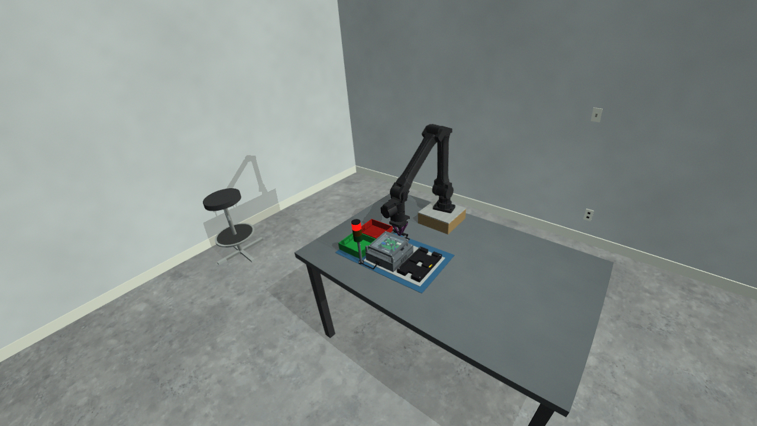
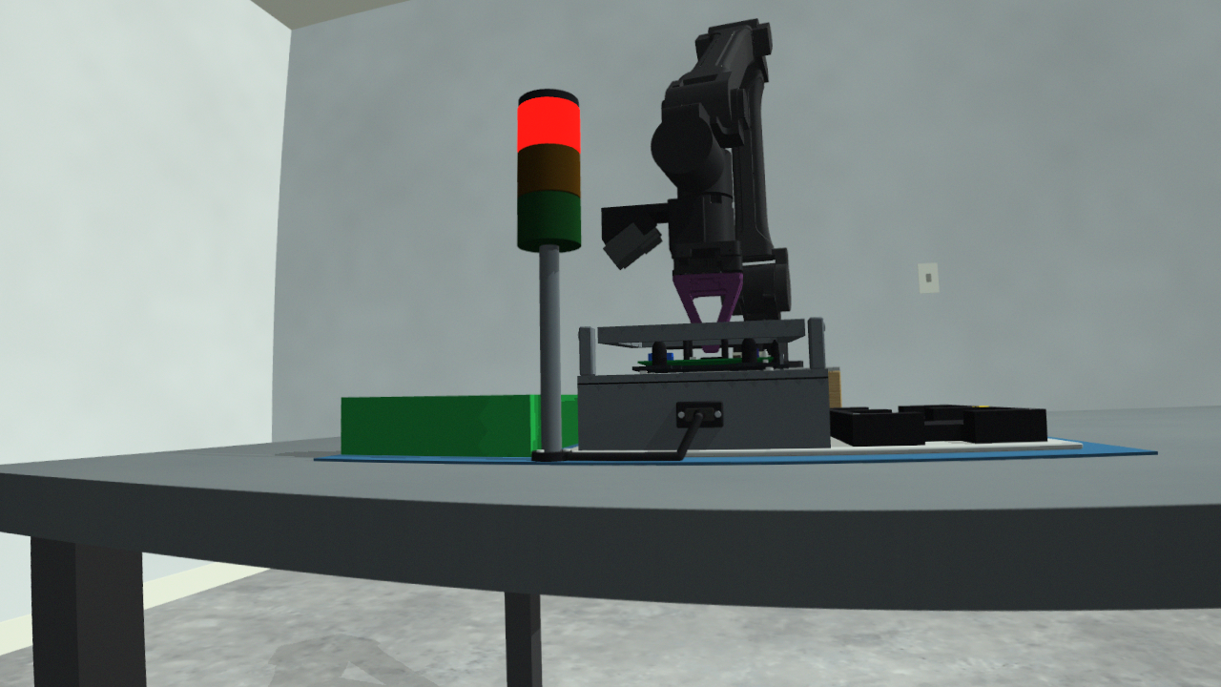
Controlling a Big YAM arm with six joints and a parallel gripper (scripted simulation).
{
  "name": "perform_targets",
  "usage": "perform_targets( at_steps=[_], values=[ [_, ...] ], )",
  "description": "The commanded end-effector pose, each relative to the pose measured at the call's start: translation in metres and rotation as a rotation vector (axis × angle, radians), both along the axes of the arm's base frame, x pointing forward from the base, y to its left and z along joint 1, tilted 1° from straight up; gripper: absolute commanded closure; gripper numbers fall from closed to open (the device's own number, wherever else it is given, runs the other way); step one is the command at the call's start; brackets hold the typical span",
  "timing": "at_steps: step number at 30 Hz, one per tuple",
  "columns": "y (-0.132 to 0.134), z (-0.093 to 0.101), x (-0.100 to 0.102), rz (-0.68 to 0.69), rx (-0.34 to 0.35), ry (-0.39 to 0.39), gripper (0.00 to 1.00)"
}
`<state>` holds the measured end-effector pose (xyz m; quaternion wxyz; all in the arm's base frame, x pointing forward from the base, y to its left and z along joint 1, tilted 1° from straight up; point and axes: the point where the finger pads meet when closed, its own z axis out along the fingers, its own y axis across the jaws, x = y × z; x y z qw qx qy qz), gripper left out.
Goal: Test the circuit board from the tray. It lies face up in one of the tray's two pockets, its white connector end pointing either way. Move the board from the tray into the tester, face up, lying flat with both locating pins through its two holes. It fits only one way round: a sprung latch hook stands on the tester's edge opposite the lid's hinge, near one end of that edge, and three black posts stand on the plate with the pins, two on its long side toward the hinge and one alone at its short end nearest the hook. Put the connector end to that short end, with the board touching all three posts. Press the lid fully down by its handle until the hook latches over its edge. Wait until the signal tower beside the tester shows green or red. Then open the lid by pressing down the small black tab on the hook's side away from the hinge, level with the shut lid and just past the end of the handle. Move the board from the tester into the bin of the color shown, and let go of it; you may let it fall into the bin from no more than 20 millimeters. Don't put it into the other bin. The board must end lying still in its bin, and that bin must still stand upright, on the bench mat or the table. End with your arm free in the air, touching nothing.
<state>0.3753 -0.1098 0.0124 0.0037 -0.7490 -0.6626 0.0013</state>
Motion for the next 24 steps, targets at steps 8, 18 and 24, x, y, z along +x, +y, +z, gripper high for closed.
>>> perform_targets(
  at_steps=[8,18,24],
  values=[
    [-0.008,0.002,0.012,0.002,-0.006,-0.018,1.0],
    [-0.011,0.026,0.023,0.002,-0.017,-0.052,1.0],
    [-0.011,0.035,0.024,0.002,-0.02,-0.061,1.0]
  ],
)
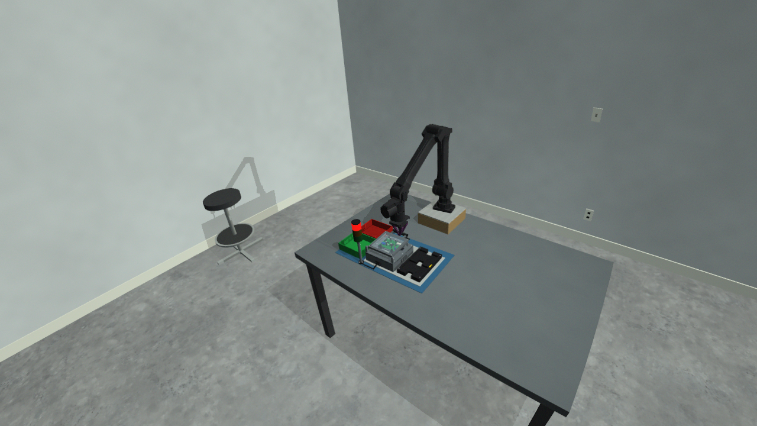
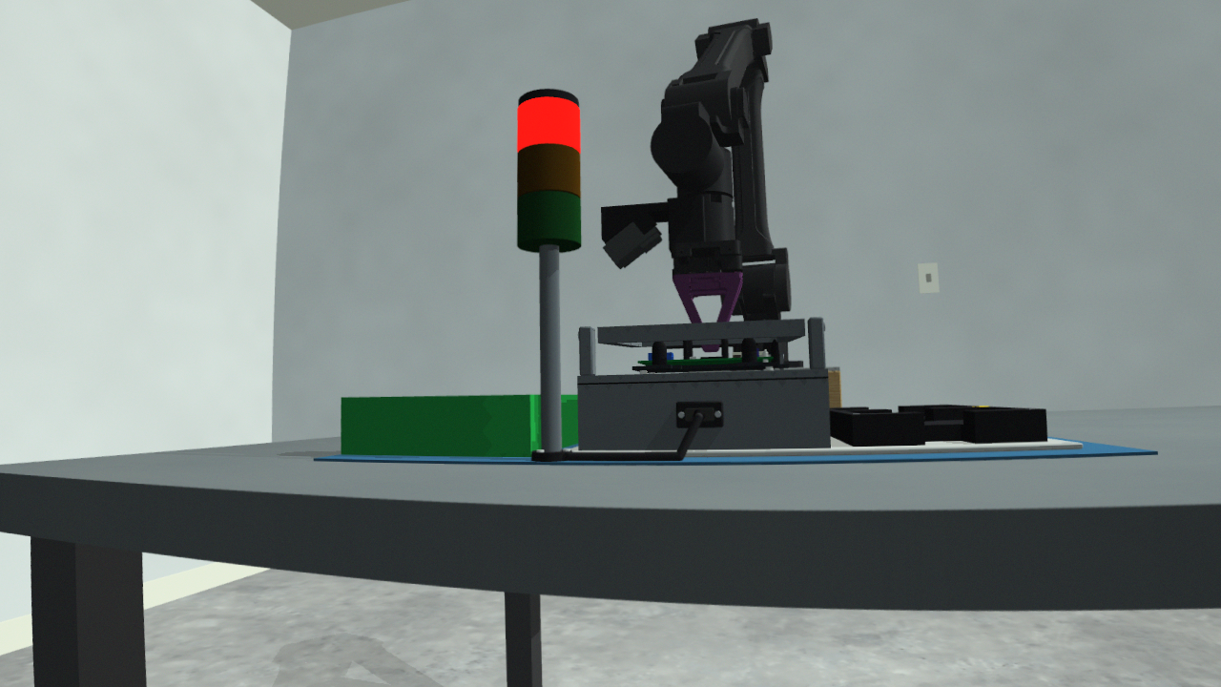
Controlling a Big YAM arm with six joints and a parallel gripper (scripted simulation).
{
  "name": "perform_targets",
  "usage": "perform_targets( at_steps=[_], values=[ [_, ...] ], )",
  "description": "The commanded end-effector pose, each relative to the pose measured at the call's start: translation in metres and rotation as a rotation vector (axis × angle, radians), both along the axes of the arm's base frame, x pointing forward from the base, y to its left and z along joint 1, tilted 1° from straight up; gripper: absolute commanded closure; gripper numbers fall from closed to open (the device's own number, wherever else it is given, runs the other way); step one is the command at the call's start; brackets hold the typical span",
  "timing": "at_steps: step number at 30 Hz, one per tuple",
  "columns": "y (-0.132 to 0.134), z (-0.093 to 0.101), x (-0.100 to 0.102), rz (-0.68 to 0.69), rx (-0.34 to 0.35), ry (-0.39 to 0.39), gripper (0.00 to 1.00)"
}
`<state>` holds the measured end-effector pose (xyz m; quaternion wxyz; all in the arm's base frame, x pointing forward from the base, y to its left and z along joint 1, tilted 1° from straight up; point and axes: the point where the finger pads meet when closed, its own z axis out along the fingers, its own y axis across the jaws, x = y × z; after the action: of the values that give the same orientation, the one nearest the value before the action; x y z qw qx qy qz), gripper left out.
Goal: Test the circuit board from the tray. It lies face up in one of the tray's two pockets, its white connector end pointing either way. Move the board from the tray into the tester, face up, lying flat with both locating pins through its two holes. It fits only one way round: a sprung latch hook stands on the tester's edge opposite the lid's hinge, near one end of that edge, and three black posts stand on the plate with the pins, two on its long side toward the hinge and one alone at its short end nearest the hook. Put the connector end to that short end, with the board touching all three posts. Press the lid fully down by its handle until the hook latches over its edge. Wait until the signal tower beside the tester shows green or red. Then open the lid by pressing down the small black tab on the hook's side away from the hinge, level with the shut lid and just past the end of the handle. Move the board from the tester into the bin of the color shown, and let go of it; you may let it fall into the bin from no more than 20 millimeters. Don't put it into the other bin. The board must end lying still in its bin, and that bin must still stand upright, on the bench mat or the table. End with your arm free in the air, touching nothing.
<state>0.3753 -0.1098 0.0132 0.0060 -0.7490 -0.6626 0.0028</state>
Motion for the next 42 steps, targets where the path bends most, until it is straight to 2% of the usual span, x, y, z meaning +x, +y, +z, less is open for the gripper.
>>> perform_targets(
  at_steps=[1,14,16,31,42],
  values=[
    [-0.011,0.036,0.024,0.002,-0.021,-0.067,1.0],
    [-0.008,0.065,0.03,0.002,-0.021,-0.069,1.0],
    [-0.008,0.065,0.03,0.002,-0.021,-0.069,1.0],
    [-0.006,0.11,0.047,0.005,-0.022,-0.074,1.0],
    [-0.007,0.127,0.057,0.003,-0.022,-0.076,1.0]
  ],
)
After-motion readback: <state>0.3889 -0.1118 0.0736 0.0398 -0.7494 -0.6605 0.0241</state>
